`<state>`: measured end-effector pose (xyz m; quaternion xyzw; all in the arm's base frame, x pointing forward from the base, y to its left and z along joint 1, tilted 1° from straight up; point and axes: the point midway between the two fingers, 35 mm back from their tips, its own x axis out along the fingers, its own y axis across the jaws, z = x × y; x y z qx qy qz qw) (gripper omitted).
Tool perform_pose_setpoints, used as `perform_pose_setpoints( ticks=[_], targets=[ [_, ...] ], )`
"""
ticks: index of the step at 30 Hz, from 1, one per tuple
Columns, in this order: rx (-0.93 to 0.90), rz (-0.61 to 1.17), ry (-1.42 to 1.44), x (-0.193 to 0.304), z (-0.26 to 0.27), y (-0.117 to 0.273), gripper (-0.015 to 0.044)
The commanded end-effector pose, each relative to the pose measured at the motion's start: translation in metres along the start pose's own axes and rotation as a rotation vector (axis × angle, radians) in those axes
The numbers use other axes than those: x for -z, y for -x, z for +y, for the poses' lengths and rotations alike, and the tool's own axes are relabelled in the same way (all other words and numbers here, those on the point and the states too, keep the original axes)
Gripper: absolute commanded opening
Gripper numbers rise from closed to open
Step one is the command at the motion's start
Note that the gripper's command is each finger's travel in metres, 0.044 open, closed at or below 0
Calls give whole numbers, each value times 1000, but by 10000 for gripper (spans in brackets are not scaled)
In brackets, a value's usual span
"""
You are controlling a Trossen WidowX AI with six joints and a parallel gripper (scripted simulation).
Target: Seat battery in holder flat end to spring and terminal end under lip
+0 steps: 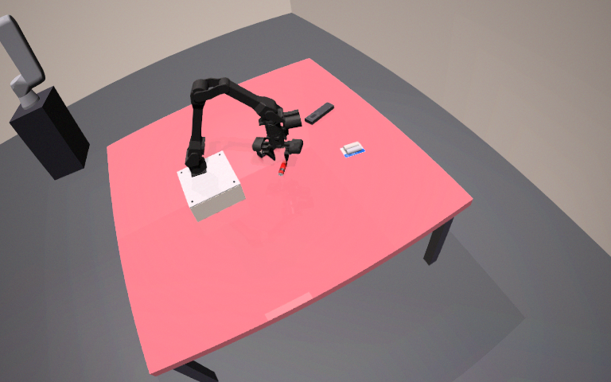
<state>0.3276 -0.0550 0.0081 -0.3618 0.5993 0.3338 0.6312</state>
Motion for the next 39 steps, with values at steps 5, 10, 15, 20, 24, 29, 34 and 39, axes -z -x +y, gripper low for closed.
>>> perform_pose_setpoints(
  ticks=[5, 10, 15, 20, 24, 29, 34, 39],
  targets=[
    [-9, 8, 11, 1, -1, -11, 232],
    [-9, 8, 11, 1, -1, -19, 232],
    [-9, 8, 11, 1, -1, -28, 232],
    [-9, 8, 11, 1, -1, -36, 232],
    [-9, 8, 11, 1, -1, -42, 232],
    [-10, 8, 11, 2, 0, -50, 232],
    [-10, 8, 11, 2, 0, -51, 153],
    [-10, 8, 11, 2, 0, -51, 81]
  ],
)
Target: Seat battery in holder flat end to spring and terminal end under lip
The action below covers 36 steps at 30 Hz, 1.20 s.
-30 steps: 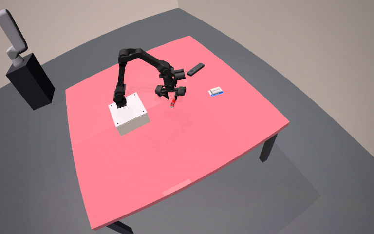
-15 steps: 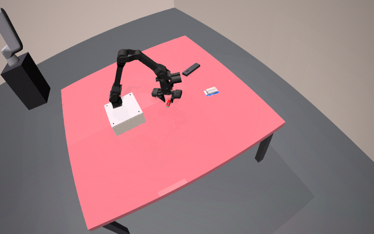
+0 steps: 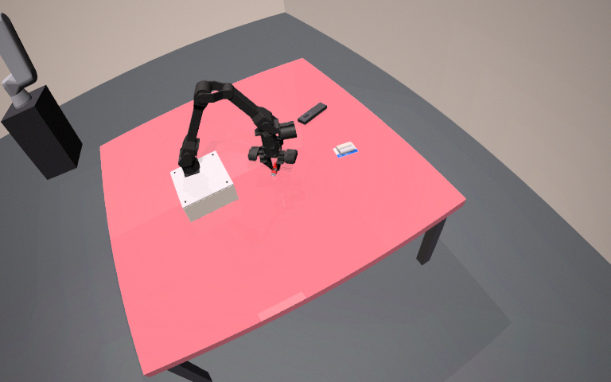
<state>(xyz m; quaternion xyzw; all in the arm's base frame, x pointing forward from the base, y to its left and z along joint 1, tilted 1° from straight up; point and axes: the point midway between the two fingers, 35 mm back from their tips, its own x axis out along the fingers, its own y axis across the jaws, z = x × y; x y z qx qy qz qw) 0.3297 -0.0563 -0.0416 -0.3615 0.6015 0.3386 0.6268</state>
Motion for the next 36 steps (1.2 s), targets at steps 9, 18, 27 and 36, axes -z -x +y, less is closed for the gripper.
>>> perform_pose_setpoints(
  ticks=[9, 18, 27, 36],
  targets=[
    [2, 4, 4, 0, -1, 24, 70],
    [2, 4, -1, -1, 0, 49, 70],
    [-4, -9, -228, -49, 32, 61, 70],
    [-12, -15, -475, -91, 72, 71, 70]
  ],
)
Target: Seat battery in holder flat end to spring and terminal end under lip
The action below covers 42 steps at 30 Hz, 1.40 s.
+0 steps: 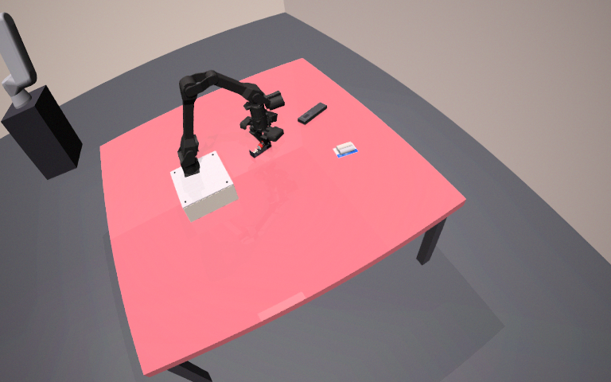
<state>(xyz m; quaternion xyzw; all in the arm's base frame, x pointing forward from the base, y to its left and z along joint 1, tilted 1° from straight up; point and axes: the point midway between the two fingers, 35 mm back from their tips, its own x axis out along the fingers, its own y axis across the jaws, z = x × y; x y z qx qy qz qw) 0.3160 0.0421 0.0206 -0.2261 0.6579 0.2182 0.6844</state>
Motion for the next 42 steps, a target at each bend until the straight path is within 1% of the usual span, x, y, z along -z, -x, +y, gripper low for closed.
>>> perform_pose_setpoints(
  ticks=[1, 7, 13, 33, 42],
  targets=[
    [-1, -12, -105, -9, 22, 8, 70],
    [-4, -12, -227, -14, 46, 12, 70],
    [-3, -21, -227, -15, 46, 10, 70],
    [24, -262, -215, -20, 43, -28, 70],
    [25, -275, -214, -20, 43, -29, 70]
  ],
)
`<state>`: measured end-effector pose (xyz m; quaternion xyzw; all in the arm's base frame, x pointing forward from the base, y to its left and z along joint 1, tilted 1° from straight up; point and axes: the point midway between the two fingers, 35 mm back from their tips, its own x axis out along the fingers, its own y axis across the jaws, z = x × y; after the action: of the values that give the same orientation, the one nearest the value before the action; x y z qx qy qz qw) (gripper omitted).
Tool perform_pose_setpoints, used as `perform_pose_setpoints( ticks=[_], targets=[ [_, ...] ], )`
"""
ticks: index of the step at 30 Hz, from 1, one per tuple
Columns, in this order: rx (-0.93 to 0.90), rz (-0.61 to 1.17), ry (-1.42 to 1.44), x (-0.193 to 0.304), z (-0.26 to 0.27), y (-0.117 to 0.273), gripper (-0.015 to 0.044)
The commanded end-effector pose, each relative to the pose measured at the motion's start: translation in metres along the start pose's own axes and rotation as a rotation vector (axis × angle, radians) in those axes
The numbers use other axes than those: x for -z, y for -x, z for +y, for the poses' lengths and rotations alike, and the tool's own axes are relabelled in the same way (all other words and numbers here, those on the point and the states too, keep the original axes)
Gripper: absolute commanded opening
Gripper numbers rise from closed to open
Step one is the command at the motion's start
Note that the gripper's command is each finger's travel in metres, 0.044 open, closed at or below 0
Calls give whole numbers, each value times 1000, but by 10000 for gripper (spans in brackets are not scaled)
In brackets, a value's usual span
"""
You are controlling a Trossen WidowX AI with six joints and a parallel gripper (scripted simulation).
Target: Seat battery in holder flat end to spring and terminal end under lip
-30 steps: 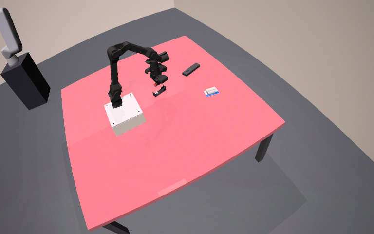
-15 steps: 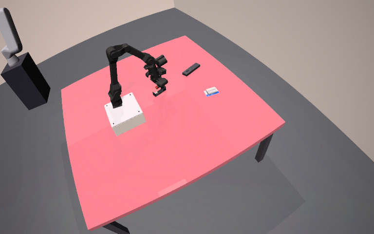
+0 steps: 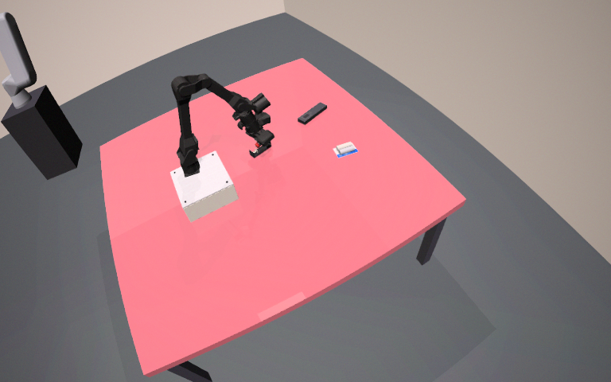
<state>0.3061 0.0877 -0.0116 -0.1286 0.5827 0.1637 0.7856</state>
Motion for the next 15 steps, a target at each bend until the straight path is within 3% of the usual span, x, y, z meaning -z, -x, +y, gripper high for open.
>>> perform_pose_setpoints(
  ticks=[1, 15],
  targets=[
    [-2, -25, 4, -2, 0, 2, 70],
    [-4, -113, 3, 2, 0, -6, 70]
  ],
)
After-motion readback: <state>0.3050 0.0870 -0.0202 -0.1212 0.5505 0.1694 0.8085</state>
